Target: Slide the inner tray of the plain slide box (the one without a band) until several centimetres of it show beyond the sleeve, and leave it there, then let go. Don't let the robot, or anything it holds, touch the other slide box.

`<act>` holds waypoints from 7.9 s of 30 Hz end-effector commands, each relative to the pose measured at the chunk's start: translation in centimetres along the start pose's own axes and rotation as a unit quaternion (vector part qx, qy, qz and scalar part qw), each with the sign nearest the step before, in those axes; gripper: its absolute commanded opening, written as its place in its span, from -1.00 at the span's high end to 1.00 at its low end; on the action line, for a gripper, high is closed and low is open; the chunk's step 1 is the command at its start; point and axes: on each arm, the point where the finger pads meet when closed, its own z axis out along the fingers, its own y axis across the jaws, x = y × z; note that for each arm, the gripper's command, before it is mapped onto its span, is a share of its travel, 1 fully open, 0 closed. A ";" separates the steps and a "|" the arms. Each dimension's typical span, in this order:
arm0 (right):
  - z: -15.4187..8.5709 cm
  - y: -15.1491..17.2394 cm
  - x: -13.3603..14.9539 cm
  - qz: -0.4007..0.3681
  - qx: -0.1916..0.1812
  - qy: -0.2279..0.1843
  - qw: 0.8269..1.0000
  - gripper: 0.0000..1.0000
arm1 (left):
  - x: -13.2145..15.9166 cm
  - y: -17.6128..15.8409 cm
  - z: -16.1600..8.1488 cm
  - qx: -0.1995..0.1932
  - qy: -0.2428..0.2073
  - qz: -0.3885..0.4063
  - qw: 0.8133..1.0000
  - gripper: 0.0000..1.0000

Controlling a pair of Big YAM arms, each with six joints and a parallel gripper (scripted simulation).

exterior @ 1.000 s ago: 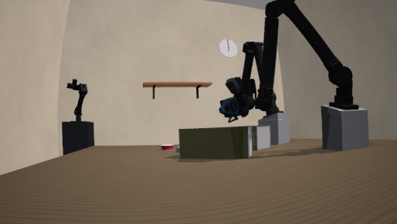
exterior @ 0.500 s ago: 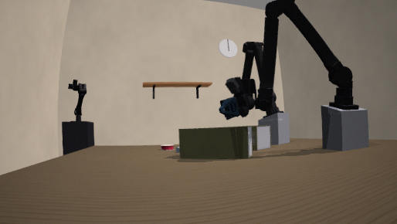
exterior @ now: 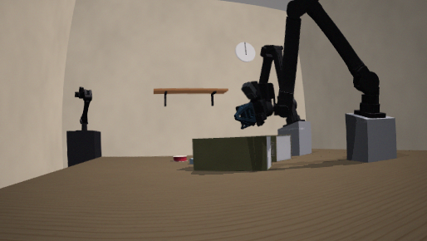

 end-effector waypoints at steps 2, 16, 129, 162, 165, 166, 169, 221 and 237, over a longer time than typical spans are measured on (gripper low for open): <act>2.0 0.9 1.3 -0.036 0.016 0.009 0.999 1.00 | 0.0 0.9 0.9 -0.001 0.010 0.024 1.000 1.00; 7.0 -0.7 6.5 -0.138 0.079 0.031 0.987 1.00 | -1.5 1.3 2.8 0.024 0.021 0.052 0.998 1.00; -2.9 -65.6 57.7 -0.918 0.231 0.304 -0.111 1.00 | -4.9 14.7 3.1 0.367 0.243 0.143 0.886 1.00; -1.7 -64.6 57.6 -0.918 0.237 0.301 -0.100 1.00 | 8.5 5.8 -11.3 0.502 0.100 0.150 0.846 1.00; -1.7 -64.6 57.6 -0.918 0.237 0.301 -0.100 1.00 | 10.4 5.3 -12.4 0.514 0.101 0.154 0.838 1.00; -1.7 -64.6 57.6 -0.918 0.237 0.301 -0.100 1.00 | 10.9 5.0 -12.4 0.516 0.099 0.154 0.837 1.00; -1.7 -64.6 57.6 -0.918 0.237 0.301 -0.100 1.00 | 12.3 4.5 -12.5 0.519 0.096 0.153 0.836 1.00; 1.5 -65.7 54.9 -0.918 0.240 0.299 -0.104 1.00 | 16.7 3.8 -14.2 0.534 0.104 0.157 0.824 1.00; 1.4 -65.5 55.3 -0.918 0.241 0.299 -0.100 1.00 | 16.7 3.8 -14.2 0.534 0.104 0.157 0.824 1.00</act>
